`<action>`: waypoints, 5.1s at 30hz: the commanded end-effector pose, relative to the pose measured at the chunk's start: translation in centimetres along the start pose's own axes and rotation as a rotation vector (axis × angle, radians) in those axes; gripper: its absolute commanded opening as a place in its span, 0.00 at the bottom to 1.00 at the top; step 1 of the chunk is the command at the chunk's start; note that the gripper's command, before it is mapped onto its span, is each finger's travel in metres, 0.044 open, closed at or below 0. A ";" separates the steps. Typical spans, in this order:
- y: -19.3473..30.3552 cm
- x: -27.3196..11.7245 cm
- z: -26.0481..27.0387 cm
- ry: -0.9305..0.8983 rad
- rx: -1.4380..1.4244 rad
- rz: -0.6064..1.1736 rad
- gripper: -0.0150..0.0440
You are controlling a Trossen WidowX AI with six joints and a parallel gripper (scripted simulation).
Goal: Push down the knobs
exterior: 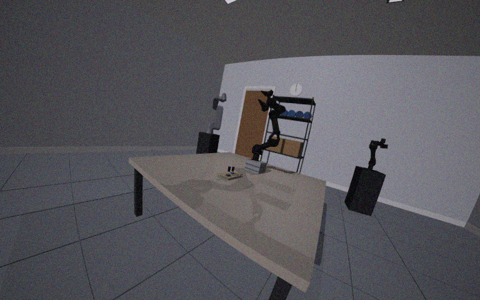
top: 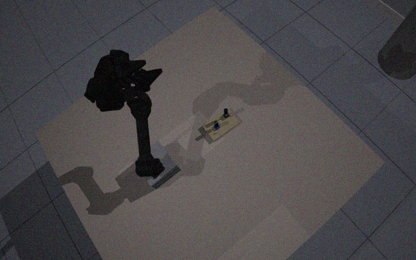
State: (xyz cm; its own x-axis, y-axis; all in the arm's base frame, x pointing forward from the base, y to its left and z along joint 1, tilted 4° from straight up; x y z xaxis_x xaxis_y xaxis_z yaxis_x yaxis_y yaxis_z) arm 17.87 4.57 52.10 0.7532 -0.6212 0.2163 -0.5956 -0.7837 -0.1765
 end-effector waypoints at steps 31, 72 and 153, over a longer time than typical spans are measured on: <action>13.8 -0.7 -6.7 0.158 0.718 -0.249 0.25; 24.9 13.5 2.6 -0.086 1.340 -0.077 0.25; 3.8 9.3 46.2 -1.659 0.356 0.805 0.25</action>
State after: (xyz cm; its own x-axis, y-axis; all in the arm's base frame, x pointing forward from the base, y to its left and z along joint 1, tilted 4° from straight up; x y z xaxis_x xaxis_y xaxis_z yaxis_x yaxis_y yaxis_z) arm 35.66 -4.50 9.50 -0.0032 0.0293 -0.9996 -0.9907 -0.1360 -0.0008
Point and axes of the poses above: the point midway between the two fingers, 35 mm back from their tips, its own x axis out along the fingers, its own z axis across the jaws, y = z × x, the point moved 5 cm from there along -x, back along the fingers, and after that the axes turned 4 degrees about -x, right-handed, at the moved point
